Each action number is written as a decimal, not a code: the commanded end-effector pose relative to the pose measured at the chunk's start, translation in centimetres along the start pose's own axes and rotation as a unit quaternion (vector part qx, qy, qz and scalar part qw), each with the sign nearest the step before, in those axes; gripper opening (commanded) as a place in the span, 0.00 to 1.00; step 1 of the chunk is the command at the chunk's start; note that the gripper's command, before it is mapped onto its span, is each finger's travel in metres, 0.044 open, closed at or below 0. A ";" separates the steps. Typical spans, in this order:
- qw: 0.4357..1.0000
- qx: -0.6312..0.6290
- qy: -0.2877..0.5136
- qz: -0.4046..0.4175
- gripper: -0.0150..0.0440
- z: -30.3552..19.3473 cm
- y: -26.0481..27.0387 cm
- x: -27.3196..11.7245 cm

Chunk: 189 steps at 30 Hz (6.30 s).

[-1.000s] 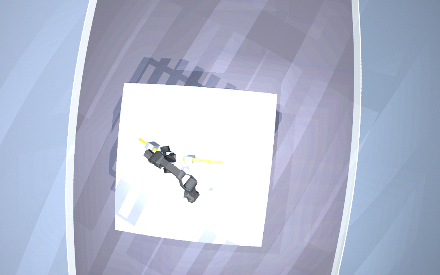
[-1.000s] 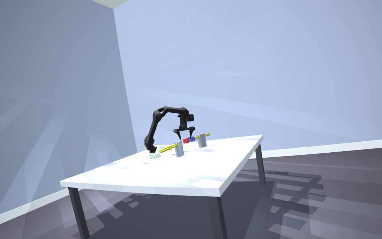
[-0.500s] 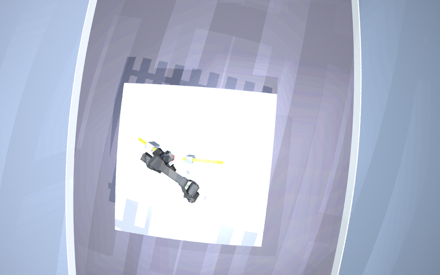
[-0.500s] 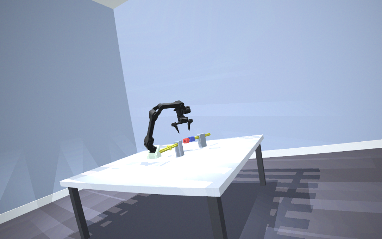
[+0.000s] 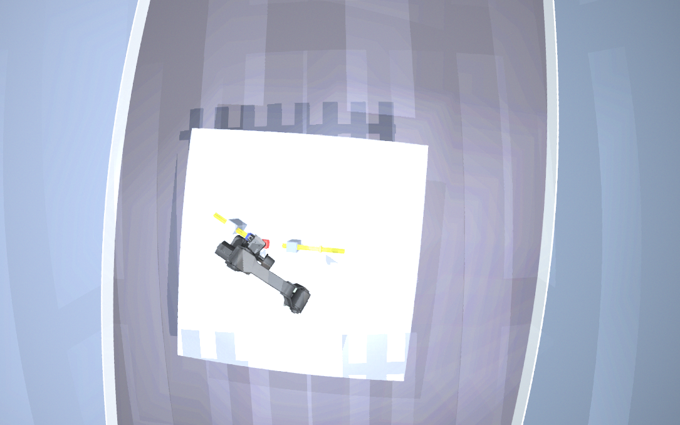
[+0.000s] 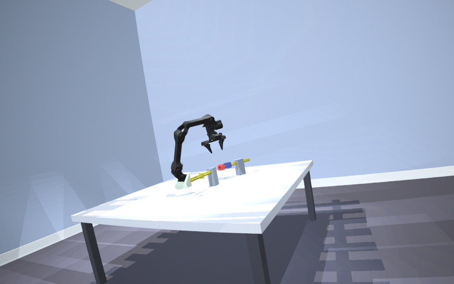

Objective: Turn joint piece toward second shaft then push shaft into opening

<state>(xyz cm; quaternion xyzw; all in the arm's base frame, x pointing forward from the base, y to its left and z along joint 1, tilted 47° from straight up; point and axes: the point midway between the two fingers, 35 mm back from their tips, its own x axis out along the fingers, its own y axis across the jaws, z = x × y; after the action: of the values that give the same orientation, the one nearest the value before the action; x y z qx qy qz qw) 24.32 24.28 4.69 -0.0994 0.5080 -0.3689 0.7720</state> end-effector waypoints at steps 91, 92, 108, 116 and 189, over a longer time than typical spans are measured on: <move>0.873 0.471 0.049 -0.114 1.00 16.7 -28.1 11.1; 0.868 0.480 0.045 -0.119 1.00 16.7 -28.1 11.3; 0.864 0.486 0.042 -0.124 1.00 16.3 -28.3 13.2; 0.864 0.487 0.042 -0.124 1.00 16.1 -28.5 14.2; 0.870 0.488 0.012 -0.069 0.25 14.8 -26.4 14.4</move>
<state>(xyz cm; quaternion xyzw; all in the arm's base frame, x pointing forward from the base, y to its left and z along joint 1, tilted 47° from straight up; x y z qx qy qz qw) 27.69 -7.63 15.65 0.2594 0.2657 -0.6238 0.6877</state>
